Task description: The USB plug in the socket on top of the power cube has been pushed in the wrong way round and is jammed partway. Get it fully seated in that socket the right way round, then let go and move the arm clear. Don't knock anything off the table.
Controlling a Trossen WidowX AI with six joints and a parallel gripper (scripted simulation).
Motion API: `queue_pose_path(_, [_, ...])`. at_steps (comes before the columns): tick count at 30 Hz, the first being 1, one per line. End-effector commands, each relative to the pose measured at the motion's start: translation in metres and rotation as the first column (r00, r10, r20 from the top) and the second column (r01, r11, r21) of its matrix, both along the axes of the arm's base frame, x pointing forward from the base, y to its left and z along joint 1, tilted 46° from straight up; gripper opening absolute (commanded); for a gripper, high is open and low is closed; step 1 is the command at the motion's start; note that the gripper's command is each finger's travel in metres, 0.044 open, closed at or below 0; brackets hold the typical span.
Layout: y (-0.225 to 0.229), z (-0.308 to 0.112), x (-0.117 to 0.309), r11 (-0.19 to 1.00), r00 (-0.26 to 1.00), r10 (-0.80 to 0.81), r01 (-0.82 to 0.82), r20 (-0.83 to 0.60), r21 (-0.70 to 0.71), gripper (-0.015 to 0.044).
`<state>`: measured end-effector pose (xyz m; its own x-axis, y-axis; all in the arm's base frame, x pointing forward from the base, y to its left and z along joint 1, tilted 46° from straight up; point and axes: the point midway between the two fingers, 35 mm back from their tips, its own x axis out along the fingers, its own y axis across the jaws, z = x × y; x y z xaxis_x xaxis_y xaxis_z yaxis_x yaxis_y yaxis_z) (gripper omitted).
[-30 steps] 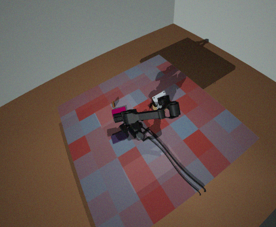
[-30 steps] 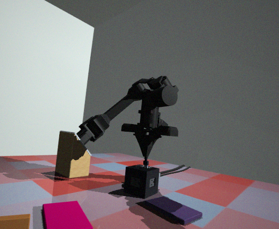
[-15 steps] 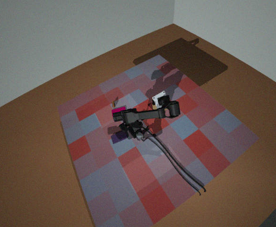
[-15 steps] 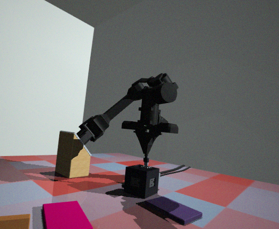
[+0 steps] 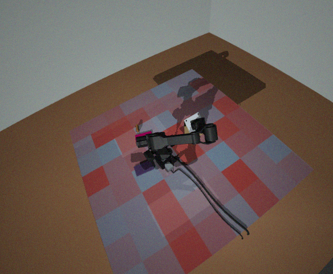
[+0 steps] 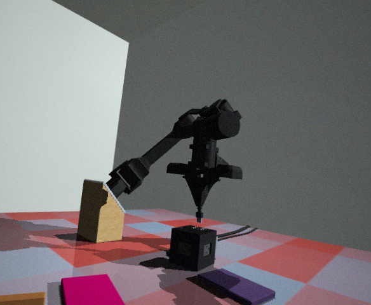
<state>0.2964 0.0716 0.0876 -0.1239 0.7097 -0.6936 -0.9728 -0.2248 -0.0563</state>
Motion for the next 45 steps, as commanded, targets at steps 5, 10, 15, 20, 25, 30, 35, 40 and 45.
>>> queue_pose_path(5, [-0.0064,0.004,0.0022,1.0,1.0,-0.002,0.002,0.005,-0.005,0.0])
queue_pose_path(10, [-0.0076,0.0052,0.0024,1.0,1.0,-0.002,0.002,0.005,-0.005,0.0])
queue_pose_path(15, [-0.0056,0.0046,0.0015,1.0,0.999,-0.03,0.03,-0.027,-0.007,0.0])
queue_pose_path(20, [-0.0048,0.0044,0.0011,0.993,0.987,-0.116,0.113,-0.114,-0.028,0.0])
queue_pose_path(25, [-0.0046,0.0043,0.001,0.977,0.955,-0.211,0.203,-0.207,-0.059,0.0])
queue_pose_path(30, [-0.0046,0.0043,0.001,0.954,0.91,-0.299,0.283,-0.288,-0.097,0.0])
queue_pose_path(35, [-0.0046,0.0043,0.001,0.923,0.848,-0.384,0.357,-0.365,-0.142,0.0])
queue_pose_path(40, [-0.0046,0.0043,0.001,0.885,0.772,-0.465,0.424,-0.433,-0.193,0.0])
queue_pose_path(45, [-0.0046,0.0043,0.001,0.84,0.684,-0.538,0.482,-0.493,-0.249,0.0])
